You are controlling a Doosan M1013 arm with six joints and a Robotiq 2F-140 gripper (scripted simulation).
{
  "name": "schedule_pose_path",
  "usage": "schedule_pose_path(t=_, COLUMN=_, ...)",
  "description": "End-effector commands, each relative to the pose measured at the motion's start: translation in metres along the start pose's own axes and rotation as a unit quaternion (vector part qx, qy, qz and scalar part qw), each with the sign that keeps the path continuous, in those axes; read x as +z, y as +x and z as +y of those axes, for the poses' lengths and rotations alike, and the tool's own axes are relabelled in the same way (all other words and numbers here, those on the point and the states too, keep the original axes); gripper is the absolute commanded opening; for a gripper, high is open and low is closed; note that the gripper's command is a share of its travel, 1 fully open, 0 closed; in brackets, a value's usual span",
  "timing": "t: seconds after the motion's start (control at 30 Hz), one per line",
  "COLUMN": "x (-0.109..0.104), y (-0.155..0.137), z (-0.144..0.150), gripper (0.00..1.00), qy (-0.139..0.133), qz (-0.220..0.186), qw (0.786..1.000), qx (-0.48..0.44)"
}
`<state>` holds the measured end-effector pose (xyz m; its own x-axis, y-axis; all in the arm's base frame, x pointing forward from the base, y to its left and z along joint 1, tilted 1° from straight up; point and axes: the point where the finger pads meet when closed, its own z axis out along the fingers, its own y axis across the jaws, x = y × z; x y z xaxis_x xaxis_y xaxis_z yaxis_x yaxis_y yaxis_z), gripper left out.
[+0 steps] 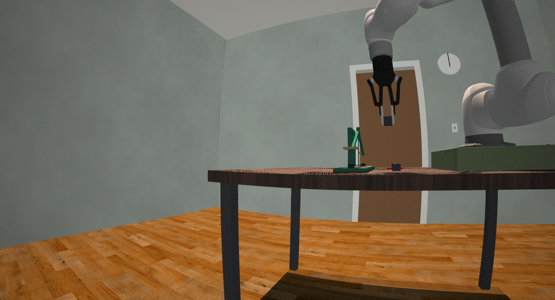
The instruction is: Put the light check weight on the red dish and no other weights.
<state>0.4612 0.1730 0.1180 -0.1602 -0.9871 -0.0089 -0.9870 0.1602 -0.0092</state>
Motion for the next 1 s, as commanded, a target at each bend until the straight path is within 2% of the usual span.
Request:
schedule_pose_path(t=0.0, x=-0.001, y=-0.003, z=-0.069, gripper=0.24, qy=-0.001, qz=0.0, qw=1.0, qx=-0.001)
schedule_pose_path(t=0.07, x=-0.001, y=-0.003, z=-0.069, gripper=0.24, qy=-0.001, qz=0.0, qw=1.0, qx=-0.001)
schedule_pose_path(t=0.1, x=0.0, y=-0.001, z=-0.1, gripper=0.24, qy=-0.001, qz=0.0, qw=1.0, qx=-0.001)
schedule_pose_path(t=0.13, x=0.0, y=-0.001, z=-0.1, gripper=0.24, qy=-0.001, qz=0.0, qw=1.0, qx=-0.001)
schedule_pose_path(t=0.17, x=0.002, y=0.0, z=-0.123, gripper=0.24, qy=-0.001, qz=0.0, qw=1.0, qx=-0.001)
schedule_pose_path(t=0.23, x=0.003, y=0.002, z=-0.134, gripper=0.24, qy=-0.001, qz=0.0, qw=1.0, qx=-0.001)
schedule_pose_path(t=0.97, x=0.008, y=0.002, z=-0.136, gripper=0.24, qy=-0.001, qz=0.0, qw=1.0, qx=-0.001)
